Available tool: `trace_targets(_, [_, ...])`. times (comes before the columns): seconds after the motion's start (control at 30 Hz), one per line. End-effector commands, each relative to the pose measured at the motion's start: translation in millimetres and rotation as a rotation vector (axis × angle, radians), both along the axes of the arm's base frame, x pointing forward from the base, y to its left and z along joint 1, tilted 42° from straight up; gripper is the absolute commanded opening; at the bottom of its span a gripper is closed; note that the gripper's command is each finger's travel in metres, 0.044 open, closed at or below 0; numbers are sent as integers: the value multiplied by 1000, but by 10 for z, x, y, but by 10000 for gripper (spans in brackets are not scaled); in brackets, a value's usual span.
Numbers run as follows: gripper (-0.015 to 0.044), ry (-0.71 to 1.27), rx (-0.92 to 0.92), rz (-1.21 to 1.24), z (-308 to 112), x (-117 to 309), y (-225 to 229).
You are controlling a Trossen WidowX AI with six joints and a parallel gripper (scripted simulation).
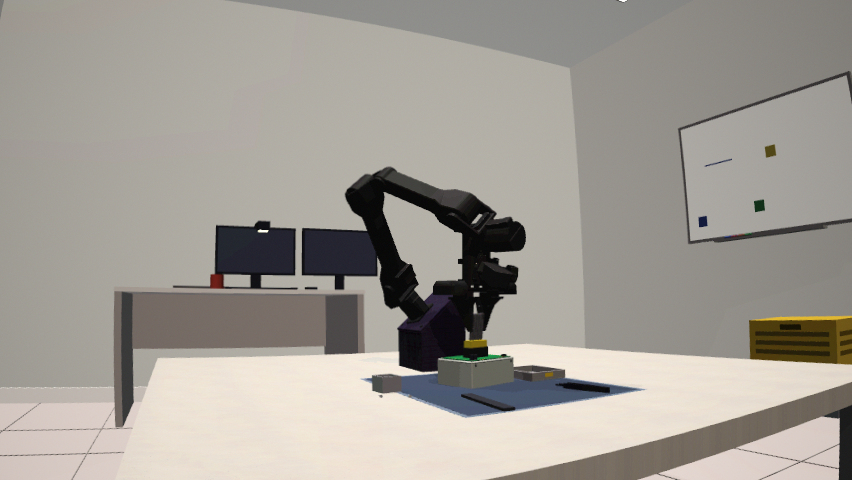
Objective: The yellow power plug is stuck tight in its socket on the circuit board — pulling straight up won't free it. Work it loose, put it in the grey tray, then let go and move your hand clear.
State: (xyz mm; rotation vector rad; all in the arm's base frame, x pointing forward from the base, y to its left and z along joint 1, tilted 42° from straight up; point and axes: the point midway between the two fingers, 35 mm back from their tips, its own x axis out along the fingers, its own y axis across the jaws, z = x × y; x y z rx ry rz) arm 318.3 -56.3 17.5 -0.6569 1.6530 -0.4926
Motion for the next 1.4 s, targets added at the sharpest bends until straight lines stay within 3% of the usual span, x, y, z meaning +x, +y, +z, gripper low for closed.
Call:
trace_targets(0.0, [0, -8, 5, 17, 110, 11, 114])
trace_targets(0.7, [0, -8, 2, 18, 135, 14, 140])
trace_targets(0.97, [0, -12, -83, 33, 84, 1, 194])
trace_targets(1.37, [0, -2, 140, -8, 224, 34, 56])
